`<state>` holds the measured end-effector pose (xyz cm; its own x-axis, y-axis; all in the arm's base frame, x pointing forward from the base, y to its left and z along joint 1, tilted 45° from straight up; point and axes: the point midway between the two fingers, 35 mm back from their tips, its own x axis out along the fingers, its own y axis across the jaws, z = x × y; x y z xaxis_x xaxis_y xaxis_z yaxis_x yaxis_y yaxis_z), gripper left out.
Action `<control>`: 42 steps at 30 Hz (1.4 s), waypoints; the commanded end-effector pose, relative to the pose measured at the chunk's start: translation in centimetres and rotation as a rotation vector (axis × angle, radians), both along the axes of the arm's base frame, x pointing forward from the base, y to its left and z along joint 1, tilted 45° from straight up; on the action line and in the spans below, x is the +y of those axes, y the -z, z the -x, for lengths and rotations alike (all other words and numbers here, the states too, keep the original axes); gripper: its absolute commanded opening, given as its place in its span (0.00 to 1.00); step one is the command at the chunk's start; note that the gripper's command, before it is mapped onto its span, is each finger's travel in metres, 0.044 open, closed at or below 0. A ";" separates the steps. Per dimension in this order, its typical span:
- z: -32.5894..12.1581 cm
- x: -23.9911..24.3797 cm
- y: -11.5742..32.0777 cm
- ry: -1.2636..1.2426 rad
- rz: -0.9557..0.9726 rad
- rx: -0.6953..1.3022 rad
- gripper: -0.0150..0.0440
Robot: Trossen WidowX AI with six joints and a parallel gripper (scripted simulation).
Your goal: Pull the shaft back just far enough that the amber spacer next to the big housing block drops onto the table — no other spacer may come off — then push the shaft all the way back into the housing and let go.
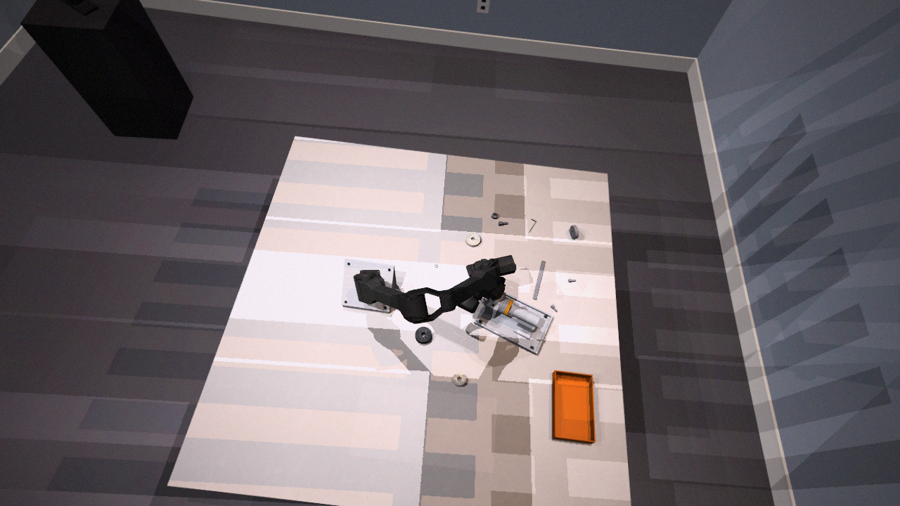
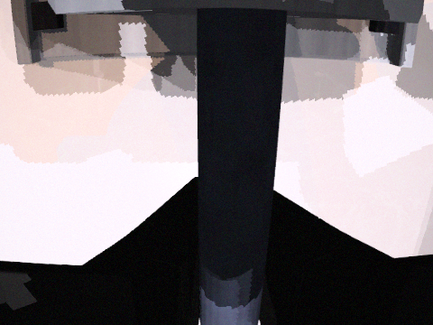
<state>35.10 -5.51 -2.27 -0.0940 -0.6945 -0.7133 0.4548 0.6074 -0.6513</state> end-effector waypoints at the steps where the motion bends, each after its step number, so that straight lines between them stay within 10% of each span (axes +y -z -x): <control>1: 0.2 0.1 0.1 0.001 -0.002 0.002 0.25; 42: 0.6 0.3 0.2 0.001 -0.002 0.002 0.25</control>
<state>34.67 -5.32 -2.40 -0.0939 -0.6946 -0.7132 0.4547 0.6074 -0.6514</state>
